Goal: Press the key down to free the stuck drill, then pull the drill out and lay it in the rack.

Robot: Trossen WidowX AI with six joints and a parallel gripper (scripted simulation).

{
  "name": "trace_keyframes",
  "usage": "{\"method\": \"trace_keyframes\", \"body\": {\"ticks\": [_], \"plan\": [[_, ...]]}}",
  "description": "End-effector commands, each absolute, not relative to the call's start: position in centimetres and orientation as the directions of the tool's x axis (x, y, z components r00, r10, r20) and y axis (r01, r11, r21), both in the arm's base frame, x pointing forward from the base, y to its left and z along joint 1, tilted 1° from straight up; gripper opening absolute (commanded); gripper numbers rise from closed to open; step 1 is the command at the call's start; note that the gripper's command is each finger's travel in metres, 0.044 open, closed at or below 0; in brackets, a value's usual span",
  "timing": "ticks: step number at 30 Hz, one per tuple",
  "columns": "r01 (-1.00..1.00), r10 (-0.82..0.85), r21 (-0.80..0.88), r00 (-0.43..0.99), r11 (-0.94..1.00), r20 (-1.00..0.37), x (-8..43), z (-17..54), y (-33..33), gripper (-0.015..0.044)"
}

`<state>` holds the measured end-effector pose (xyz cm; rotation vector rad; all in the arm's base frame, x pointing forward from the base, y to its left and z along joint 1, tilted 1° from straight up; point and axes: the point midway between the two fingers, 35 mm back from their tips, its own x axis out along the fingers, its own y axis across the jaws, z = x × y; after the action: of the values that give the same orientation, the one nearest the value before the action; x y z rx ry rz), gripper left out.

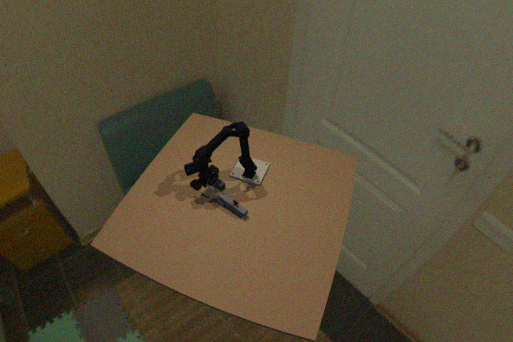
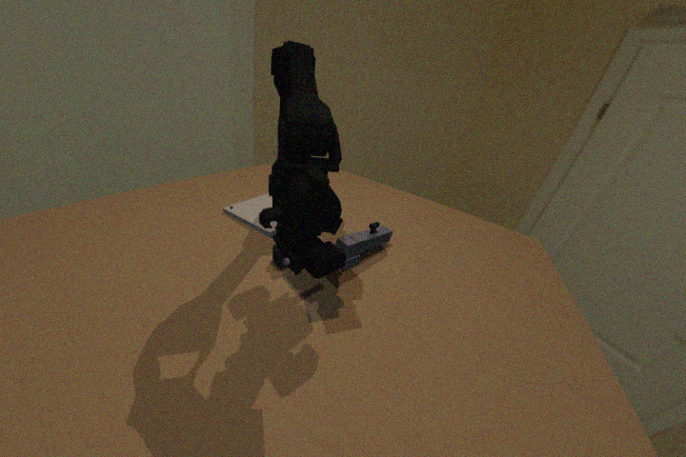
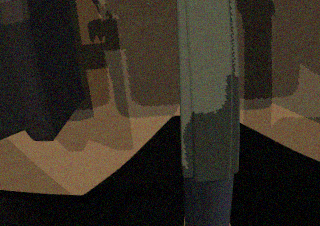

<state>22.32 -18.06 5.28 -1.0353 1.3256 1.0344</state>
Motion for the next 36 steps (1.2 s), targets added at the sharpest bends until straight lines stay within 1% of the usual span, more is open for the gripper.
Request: {"method": "trace_keyframes", "body": {"ticks": [1, 36], "plan": [[-0.971, -0.014, 0.004, -0.007, 0.238, -1.000, 22.3, 5.6, -18.1, 0.0000], [-0.971, -0.014, 0.004, -0.007, 0.238, -1.000, 22.3, 6.7, -17.8, 0.0000]]}}
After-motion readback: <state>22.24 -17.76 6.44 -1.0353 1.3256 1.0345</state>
